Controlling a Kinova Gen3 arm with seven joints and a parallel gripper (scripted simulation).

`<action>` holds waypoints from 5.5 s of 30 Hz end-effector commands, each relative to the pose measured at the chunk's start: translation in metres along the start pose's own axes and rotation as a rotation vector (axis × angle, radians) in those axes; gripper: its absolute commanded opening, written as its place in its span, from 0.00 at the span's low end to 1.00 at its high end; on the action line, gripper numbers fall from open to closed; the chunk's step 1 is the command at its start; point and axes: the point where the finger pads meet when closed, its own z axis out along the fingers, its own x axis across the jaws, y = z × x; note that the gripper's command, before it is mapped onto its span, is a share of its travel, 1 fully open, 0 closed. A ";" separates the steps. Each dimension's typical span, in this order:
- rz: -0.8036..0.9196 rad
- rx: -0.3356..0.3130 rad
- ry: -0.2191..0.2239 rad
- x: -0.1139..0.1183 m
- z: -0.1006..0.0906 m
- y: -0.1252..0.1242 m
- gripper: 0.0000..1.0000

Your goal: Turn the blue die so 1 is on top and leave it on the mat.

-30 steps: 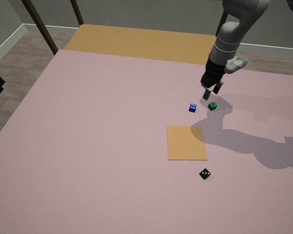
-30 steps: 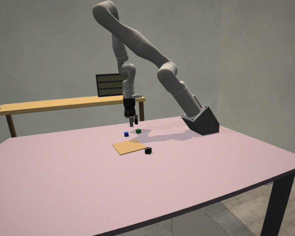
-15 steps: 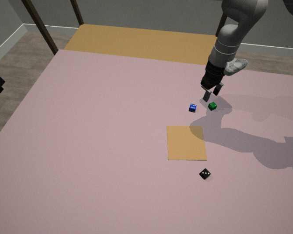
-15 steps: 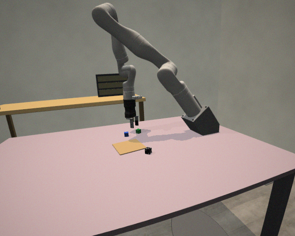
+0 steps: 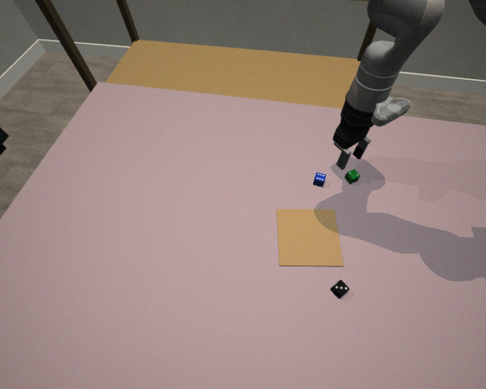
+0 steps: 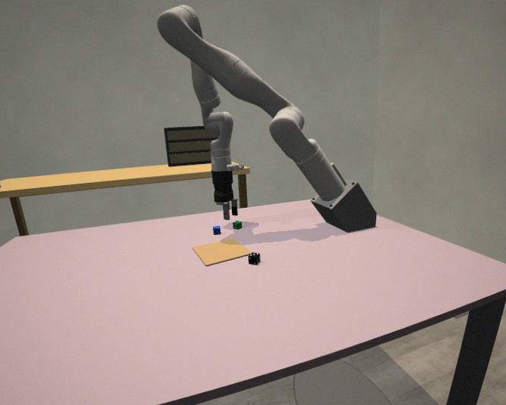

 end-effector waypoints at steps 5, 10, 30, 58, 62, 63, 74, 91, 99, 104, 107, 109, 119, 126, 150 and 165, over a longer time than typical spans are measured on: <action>0.000 -0.001 0.000 0.000 0.000 0.000 1.00; 0.000 -0.001 0.000 0.000 0.000 0.000 1.00; 0.000 -0.001 0.000 0.001 0.000 0.001 1.00; 0.000 -0.001 0.000 0.038 0.000 0.021 1.00; 0.000 -0.001 0.000 0.047 0.000 0.026 1.00; 0.000 -0.001 0.000 0.049 0.000 0.027 1.00; 0.000 -0.001 0.000 0.067 0.000 0.037 1.00; 0.000 -0.001 0.000 0.075 0.000 0.041 1.00; 0.000 -0.001 0.000 0.075 0.000 0.041 1.00; 0.000 -0.001 0.000 0.075 0.000 0.041 1.00; 0.000 -0.001 0.000 0.075 0.000 0.041 1.00; 0.000 -0.001 0.000 0.075 0.000 0.041 1.00; 0.000 -0.001 0.000 0.075 0.000 0.041 1.00; 0.000 -0.001 0.000 0.075 0.000 0.041 1.00; 0.000 -0.001 0.000 0.075 -0.013 0.041 1.00; 0.000 -0.001 0.000 0.075 -0.045 0.041 1.00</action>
